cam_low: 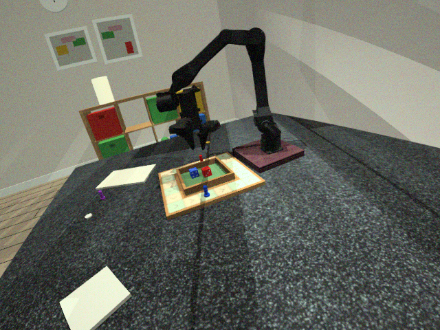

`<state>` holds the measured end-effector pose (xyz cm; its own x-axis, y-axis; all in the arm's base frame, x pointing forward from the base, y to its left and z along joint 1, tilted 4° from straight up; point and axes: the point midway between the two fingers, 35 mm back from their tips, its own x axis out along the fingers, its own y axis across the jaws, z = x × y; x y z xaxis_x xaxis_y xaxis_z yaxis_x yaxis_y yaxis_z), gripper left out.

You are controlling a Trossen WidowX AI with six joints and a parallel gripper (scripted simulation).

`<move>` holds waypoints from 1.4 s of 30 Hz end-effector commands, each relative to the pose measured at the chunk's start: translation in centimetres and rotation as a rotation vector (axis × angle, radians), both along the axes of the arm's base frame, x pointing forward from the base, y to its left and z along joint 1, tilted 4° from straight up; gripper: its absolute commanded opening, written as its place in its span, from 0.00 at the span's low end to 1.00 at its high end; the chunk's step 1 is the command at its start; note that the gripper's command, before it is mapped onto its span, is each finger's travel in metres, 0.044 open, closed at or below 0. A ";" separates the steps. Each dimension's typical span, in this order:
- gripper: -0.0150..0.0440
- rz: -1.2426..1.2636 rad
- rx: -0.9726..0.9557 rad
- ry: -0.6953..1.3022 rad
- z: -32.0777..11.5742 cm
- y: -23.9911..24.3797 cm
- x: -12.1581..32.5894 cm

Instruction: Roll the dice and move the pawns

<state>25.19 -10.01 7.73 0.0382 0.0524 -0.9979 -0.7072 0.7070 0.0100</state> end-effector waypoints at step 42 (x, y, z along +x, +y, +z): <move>0.28 0.007 -0.001 0.009 -4.7 0.3 -0.1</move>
<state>25.20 -9.71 3.15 0.0333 0.0546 -0.9980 -0.7148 0.6992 0.0144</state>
